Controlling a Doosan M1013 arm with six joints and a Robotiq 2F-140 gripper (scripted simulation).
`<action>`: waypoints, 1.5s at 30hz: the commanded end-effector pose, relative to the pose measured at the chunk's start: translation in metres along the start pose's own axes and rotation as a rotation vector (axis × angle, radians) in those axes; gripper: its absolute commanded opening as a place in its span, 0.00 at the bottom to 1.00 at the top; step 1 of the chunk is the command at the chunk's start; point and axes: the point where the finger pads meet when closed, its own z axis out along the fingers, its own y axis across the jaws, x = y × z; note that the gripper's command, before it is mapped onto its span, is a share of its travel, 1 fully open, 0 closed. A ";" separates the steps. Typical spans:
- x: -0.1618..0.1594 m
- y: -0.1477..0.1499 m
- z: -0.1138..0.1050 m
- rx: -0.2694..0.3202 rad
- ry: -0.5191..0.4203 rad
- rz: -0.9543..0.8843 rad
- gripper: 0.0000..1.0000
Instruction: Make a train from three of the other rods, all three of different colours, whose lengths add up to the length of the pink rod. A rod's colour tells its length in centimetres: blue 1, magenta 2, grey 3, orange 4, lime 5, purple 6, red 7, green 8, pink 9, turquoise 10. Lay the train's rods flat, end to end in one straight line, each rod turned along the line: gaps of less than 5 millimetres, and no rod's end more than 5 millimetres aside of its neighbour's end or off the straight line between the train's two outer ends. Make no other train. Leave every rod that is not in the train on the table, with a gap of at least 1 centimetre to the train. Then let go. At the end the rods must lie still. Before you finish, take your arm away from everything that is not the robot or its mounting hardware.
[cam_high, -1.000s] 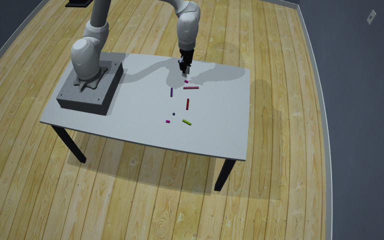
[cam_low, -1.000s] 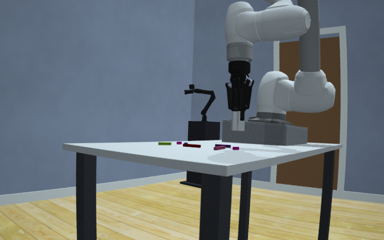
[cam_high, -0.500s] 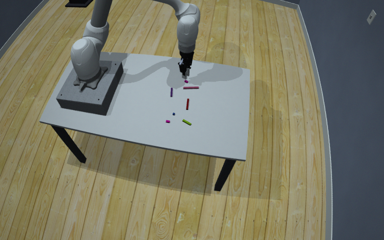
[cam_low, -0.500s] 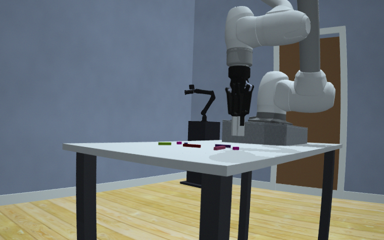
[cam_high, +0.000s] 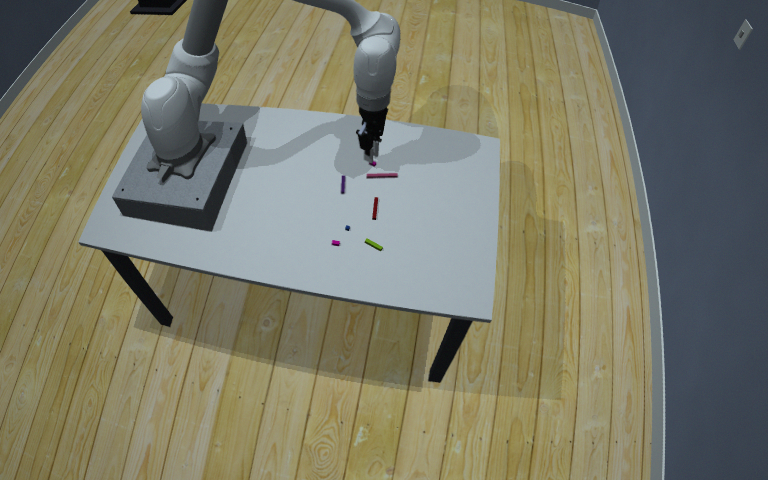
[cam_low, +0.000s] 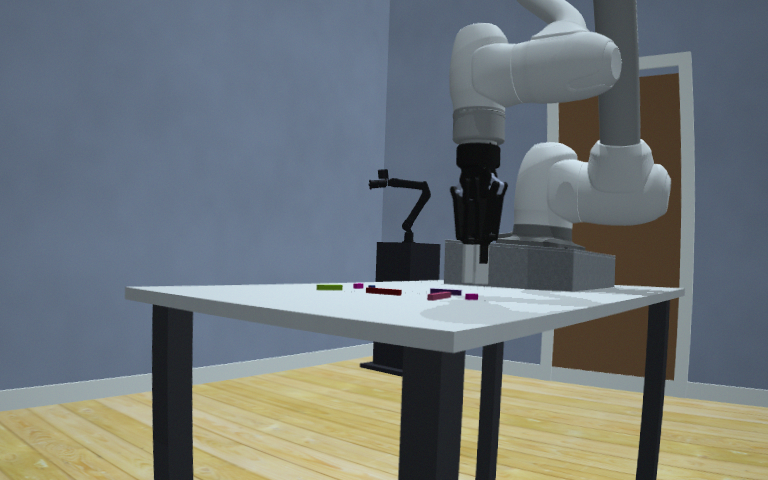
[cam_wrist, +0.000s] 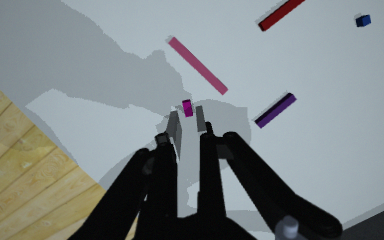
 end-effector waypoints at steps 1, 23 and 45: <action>0.000 0.000 0.003 0.000 0.000 0.000 0.15; 0.000 0.000 0.010 0.000 0.000 0.000 0.15; 0.000 0.000 0.010 0.000 0.000 0.000 0.15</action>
